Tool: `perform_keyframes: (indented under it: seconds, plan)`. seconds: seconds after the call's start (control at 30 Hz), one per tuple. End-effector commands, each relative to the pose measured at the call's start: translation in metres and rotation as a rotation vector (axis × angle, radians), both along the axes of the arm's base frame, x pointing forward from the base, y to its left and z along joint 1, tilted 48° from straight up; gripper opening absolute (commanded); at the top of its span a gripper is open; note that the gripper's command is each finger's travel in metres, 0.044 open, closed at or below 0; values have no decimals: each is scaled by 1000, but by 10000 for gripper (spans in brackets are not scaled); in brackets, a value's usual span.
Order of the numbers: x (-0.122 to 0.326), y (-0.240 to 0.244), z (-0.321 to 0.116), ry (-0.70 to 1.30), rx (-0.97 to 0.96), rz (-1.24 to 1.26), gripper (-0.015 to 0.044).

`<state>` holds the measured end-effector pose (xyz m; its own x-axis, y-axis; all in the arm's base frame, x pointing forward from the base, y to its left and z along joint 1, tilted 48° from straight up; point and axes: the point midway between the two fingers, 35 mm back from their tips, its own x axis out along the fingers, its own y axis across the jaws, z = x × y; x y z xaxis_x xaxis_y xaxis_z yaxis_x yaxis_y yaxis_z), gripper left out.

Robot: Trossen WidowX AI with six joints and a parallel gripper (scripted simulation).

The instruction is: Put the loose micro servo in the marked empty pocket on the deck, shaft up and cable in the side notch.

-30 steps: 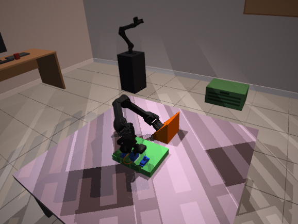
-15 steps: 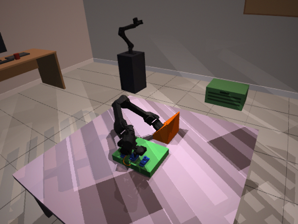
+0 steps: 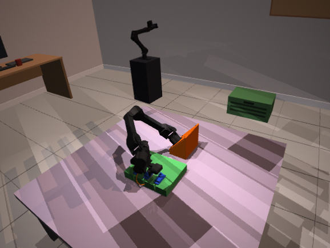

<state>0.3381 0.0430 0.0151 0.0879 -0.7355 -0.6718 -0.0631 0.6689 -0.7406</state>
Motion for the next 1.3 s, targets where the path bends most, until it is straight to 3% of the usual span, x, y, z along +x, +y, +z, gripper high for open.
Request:
perform_keyframes:
  seconds: [0.0,0.03,0.27,0.67,0.8,1.0,1.27]
  plan:
    - [0,-3,-2,2,-5,6,0]
    - [0,-3,-3,2,-5,6,0]
    - [0,-2,-2,2,-5,6,184]
    - [-7,25,21,2,-4,6,187]
    - [-32,36,28,8,2,16,292]
    - [-115,59,61,9,-2,7,440]
    - [-118,62,63,10,-2,11,440]
